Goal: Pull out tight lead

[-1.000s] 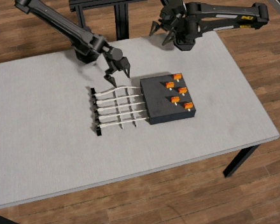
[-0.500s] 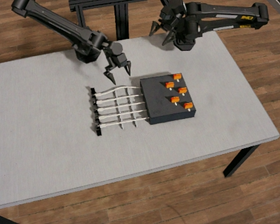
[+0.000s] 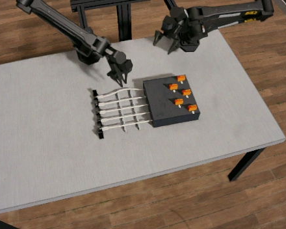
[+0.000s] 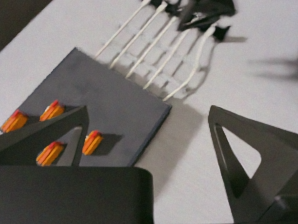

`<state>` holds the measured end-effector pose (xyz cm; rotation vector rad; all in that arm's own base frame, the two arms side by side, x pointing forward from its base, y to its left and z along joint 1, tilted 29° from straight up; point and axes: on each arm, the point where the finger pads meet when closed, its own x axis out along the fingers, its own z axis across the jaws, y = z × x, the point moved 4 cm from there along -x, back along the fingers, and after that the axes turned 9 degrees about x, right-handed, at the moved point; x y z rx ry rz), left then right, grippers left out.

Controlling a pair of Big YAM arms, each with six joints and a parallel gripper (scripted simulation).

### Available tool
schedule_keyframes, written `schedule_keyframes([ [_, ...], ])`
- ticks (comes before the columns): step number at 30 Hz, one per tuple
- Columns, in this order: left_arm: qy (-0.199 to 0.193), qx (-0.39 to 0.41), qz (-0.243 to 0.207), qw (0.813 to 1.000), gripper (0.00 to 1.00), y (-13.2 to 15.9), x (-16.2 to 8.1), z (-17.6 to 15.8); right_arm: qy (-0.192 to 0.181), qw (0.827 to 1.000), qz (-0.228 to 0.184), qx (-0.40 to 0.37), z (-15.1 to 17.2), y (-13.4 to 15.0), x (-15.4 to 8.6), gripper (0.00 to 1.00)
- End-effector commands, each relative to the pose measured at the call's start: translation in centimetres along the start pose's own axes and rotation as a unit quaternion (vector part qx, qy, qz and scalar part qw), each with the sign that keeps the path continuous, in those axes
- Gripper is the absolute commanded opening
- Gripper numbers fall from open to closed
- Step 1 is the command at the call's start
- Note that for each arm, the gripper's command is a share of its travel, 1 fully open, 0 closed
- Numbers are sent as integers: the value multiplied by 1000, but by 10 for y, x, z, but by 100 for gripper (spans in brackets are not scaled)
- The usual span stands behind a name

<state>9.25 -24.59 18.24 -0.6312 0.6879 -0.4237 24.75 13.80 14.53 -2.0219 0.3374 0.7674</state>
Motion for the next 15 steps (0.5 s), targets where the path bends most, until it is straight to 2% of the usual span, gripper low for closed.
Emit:
schedule_keyframes([
  [1,-15,-28,3,1000,100,-9,18,11,-8,997,4,-76,-7,-25,4,32],
  [4,-31,-41,45,998,100,24,41,16,-29,988,41,-146,-7,-20,20,32],
  [6,-41,-53,62,996,100,35,51,23,-41,980,62,-182,-6,-17,30,32],
  [8,-58,-77,72,993,100,36,64,39,-56,968,89,-227,-6,-13,42,32],
  [12,-79,-103,104,986,100,62,80,54,-78,942,130,-301,-4,-8,62,32],
  [13,-79,-102,123,984,100,83,82,50,-82,934,141,-319,-4,-6,67,32],
  [15,-88,-115,137,980,100,96,87,57,-90,918,161,-351,-4,-3,76,32],
])
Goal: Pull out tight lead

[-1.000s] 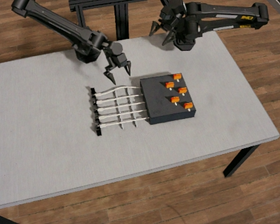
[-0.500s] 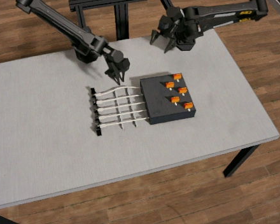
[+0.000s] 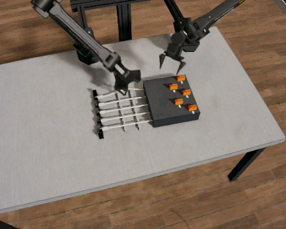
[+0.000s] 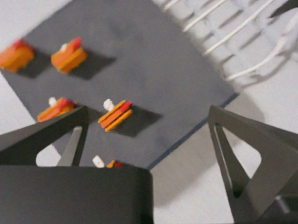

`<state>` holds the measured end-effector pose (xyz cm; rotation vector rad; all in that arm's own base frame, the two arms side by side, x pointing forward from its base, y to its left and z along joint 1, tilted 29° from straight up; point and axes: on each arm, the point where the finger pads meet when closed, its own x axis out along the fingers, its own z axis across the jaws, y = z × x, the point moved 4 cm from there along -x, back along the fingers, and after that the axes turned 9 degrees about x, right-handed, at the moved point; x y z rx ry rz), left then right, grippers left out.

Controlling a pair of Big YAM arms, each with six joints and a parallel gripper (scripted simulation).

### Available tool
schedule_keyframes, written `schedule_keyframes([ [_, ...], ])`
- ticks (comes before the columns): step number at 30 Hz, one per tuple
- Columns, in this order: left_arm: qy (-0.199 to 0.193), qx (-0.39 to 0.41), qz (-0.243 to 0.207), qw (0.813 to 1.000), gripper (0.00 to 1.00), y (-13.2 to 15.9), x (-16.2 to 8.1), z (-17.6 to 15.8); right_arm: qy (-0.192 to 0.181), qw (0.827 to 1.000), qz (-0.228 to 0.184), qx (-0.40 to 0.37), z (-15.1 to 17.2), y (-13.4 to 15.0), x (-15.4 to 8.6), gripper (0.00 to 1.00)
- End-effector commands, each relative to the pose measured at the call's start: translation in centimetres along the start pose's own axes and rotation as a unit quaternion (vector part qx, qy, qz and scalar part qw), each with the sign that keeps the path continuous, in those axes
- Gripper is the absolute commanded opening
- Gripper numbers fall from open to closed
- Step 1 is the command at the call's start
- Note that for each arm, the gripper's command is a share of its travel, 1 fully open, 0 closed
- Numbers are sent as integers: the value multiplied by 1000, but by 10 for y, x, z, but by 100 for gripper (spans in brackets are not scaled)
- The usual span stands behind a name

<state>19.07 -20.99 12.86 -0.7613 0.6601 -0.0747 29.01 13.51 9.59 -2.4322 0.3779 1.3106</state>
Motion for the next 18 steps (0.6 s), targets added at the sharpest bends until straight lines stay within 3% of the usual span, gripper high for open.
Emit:
schedule_keyframes([
  [1,-13,-10,15,1000,100,13,19,8,-7,996,17,-85,-14,-14,6,32],
  [3,-20,-23,10,999,100,3,23,16,-12,994,23,-103,-11,-17,9,32],
  [8,-36,-47,36,998,100,23,39,31,-27,988,62,-142,-14,-15,28,32],
  [18,-41,-56,40,997,100,27,42,36,-26,988,69,-138,-13,-15,36,32],
])
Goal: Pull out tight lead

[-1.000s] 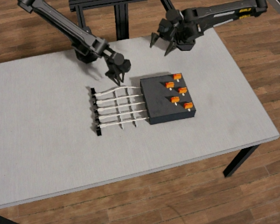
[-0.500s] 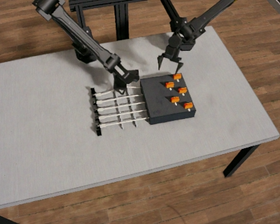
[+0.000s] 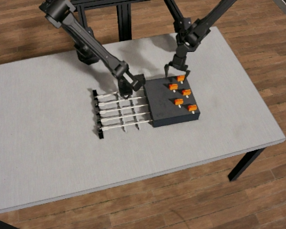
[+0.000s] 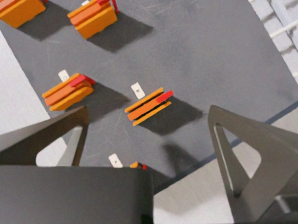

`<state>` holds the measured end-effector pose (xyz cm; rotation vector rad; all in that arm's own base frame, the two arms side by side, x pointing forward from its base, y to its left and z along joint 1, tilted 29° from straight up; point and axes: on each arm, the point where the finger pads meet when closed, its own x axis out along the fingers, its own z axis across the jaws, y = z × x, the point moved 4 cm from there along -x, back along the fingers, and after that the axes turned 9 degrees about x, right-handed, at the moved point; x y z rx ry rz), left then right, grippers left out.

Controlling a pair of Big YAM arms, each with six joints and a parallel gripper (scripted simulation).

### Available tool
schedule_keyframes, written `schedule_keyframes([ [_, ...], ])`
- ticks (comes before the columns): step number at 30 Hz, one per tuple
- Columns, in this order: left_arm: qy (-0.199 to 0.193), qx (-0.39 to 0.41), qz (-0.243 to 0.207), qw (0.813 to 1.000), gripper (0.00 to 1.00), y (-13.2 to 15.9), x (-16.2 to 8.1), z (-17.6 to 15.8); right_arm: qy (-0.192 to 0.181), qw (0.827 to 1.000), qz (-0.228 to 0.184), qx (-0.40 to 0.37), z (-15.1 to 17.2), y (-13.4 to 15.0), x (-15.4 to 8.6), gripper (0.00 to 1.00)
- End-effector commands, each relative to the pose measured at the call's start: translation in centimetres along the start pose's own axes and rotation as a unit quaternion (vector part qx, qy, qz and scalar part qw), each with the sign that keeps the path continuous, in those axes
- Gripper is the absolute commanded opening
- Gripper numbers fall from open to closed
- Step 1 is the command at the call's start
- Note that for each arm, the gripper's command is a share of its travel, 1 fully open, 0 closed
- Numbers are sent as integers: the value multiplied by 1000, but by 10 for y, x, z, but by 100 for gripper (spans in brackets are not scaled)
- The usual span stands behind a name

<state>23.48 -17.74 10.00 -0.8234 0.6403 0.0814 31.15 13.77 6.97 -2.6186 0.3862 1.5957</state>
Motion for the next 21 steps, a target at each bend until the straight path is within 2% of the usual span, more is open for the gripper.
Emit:
schedule_keyframes([
  [1,-5,-5,-12,1000,100,-9,1,5,8,1000,-4,0,-13,-6,1,32],
  [16,-2,-5,-9,1000,100,-7,0,2,2,1000,0,-3,-11,-4,26,32],
  [21,-2,-5,-9,1000,100,-7,0,2,3,1000,-3,-8,-9,-7,27,32],
])
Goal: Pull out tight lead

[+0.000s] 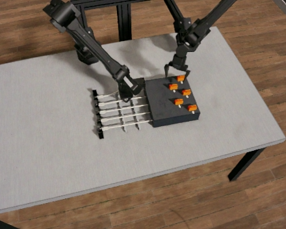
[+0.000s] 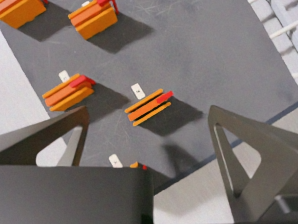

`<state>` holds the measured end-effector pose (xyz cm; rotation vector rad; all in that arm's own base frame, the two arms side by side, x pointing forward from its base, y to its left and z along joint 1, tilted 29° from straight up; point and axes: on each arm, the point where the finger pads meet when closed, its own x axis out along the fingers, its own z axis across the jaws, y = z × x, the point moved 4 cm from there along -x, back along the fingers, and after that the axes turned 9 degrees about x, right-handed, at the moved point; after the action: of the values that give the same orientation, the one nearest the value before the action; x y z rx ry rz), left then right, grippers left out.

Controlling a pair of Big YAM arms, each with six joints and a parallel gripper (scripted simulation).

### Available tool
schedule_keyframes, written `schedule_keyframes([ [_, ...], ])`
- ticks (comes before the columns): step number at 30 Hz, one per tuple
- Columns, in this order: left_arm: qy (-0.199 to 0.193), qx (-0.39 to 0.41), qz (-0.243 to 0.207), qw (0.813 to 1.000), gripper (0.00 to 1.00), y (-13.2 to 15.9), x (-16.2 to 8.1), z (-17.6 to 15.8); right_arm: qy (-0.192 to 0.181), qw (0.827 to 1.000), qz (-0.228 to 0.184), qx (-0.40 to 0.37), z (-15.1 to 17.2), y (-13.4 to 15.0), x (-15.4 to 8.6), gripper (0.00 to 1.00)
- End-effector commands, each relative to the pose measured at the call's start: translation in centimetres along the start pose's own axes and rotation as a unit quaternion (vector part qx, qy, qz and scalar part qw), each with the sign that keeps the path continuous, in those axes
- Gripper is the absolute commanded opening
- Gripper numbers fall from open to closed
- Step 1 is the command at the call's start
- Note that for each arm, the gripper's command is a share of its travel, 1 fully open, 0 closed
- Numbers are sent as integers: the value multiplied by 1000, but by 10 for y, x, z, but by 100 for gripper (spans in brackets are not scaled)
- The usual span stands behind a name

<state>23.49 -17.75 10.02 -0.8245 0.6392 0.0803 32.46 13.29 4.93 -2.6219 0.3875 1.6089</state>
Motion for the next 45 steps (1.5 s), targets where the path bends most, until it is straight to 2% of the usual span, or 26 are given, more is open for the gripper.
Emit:
schedule_keyframes([
  [1,-1,-5,-8,1000,100,-7,0,2,5,1000,-5,-2,-6,-7,3,32],
  [8,-1,-5,-8,1000,100,-7,0,2,6,1000,-6,-1,-7,-7,2,32],
  [9,-1,-5,-8,1000,100,-7,0,2,6,1000,-6,-1,-7,-7,2,21],
  [11,-1,-5,-8,1000,100,-7,0,2,8,1000,-7,2,-8,-6,-2,19],
  [12,-1,-5,-8,1000,100,-7,0,2,11,1000,-10,2,-9,-7,-2,15],
  [16,-1,-5,-8,1000,100,-7,0,2,10,1000,-10,2,-8,-7,-2,15],
  [17,-1,-5,-8,1000,100,-7,0,2,10,1000,-10,2,-8,-7,-2,11],
  [19,-1,-5,-8,1000,100,-7,0,2,12,1000,-11,3,-8,-6,-3,11],
  [26,-1,-5,-8,1000,100,-7,0,2,17,1000,-15,6,-9,-5,-6,1],
  [32,-1,-5,-8,1000,100,-7,0,2,17,1000,-15,6,-9,-5,-6,0],
  [35,5,26,-14,1000,66,-22,2,-3,17,1000,-15,6,-9,-5,-6,0],
  [37,12,73,-5,997,43,-30,5,-7,7,1000,-7,2,-4,-4,-2,0],
  [38,11,95,6,995,35,-33,9,-3,7,1000,-7,2,-4,-4,-2,0],
  [43,28,198,63,978,35,-53,23,8,7,1000,-7,2,-4,-4,-2,0],
  [45,46,249,97,963,35,-58,28,13,7,1000,-7,2,-4,-4,-2,0],
])
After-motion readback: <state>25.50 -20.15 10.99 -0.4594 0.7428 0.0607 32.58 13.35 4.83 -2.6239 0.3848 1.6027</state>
